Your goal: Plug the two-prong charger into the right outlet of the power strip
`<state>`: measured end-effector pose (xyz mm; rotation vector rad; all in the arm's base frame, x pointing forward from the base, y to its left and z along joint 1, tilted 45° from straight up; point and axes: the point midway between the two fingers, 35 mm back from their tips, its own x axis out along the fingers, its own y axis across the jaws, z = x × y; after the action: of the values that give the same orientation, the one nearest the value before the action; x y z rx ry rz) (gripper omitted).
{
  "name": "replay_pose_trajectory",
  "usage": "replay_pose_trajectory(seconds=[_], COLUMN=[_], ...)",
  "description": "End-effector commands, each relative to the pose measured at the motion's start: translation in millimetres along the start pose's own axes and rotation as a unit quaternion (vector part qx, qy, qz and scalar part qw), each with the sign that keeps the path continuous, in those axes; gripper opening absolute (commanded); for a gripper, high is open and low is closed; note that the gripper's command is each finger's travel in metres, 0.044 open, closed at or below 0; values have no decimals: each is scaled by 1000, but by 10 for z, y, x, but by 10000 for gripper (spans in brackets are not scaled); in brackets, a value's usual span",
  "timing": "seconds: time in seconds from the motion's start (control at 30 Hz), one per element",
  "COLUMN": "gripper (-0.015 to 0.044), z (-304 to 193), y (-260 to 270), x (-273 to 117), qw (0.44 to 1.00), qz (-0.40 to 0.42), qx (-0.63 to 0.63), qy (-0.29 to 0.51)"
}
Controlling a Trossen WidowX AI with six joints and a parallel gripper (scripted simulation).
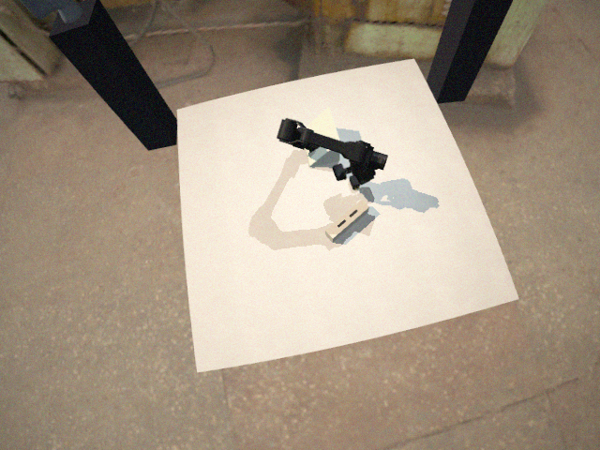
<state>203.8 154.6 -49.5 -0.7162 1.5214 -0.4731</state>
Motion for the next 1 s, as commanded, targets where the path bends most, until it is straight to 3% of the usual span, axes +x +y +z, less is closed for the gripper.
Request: replay_pose_trajectory(seconds=[0.0,0.97], gripper=[440,440], z=[-11,19], y=[-27,-13], x=[41,453], qw=[1000,1000], qz=[-8,-9], qx=[2,2], qy=[7,6])
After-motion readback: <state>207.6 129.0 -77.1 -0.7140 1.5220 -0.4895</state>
